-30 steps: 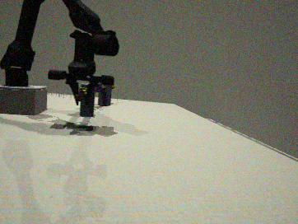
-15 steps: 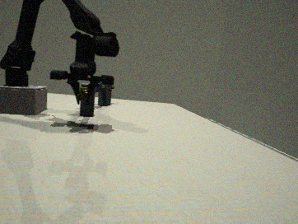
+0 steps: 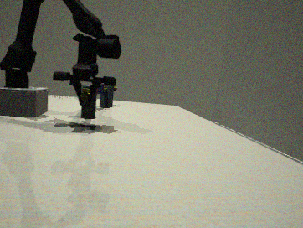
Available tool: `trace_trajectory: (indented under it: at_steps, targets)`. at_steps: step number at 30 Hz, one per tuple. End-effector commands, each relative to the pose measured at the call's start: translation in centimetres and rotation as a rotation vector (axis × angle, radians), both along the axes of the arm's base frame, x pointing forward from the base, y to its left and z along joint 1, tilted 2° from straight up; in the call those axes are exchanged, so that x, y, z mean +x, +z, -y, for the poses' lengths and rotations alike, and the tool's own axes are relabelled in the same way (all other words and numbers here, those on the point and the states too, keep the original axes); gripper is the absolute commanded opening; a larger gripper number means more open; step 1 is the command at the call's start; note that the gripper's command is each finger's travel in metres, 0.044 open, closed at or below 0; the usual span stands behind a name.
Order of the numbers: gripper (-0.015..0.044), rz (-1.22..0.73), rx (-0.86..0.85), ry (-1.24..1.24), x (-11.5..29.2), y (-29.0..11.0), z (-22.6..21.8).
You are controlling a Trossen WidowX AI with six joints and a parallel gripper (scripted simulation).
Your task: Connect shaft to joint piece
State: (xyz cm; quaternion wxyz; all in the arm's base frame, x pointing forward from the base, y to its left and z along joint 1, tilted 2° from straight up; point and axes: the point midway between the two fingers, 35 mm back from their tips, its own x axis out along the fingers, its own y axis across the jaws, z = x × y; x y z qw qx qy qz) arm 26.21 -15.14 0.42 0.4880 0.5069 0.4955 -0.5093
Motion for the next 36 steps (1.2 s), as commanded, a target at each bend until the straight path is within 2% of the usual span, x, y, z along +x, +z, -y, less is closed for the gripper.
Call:
trace_trajectory:
  at_steps: [1, 28, 36]
  targets:
    - [0.0, 0.0, 0.0, -0.003, 0.1, -0.2, -0.8]
    - [0.0, 0.0, 0.004, -0.003, 0.2, -0.2, -4.7]
    - [0.0, -0.002, 0.004, -0.001, 0.2, 0.0, -4.5]
